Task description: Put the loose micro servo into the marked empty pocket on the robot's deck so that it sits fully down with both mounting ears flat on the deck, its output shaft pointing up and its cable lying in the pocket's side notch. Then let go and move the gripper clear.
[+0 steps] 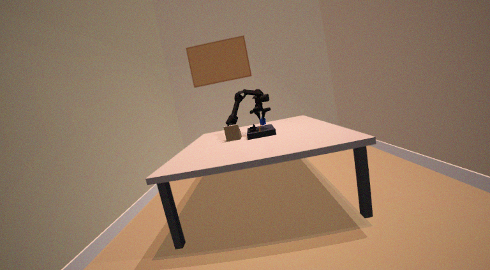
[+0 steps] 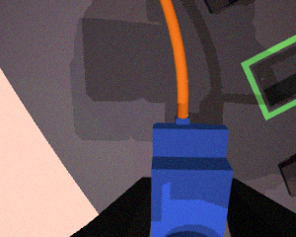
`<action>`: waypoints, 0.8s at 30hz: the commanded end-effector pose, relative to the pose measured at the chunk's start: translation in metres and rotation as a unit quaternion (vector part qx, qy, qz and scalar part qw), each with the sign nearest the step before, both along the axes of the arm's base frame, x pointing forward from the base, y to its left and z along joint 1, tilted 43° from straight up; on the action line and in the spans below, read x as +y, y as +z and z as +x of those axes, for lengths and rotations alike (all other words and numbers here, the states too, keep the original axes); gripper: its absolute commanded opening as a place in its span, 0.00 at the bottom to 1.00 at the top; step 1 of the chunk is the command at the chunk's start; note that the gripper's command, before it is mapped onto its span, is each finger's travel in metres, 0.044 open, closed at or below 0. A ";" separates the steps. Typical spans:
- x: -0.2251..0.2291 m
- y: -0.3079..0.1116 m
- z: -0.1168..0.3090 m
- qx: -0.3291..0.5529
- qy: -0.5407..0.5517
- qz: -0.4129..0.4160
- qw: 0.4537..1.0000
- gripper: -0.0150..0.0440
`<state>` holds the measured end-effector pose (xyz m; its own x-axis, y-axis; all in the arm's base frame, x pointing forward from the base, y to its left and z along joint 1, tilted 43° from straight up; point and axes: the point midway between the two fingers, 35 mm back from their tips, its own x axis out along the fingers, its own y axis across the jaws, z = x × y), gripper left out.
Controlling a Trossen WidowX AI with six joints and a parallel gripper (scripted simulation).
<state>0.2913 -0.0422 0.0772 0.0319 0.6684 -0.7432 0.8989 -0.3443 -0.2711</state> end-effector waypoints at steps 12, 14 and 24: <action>0.000 0.001 0.000 0.175 -0.195 0.010 0.965 0.25; 0.000 0.001 0.000 0.197 -0.220 0.011 0.955 0.25; 0.000 0.001 0.000 0.305 -0.339 0.016 0.890 0.25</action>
<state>0.2913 -0.0422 0.0772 0.0317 0.6685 -0.7431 0.2783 -0.7200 -0.6358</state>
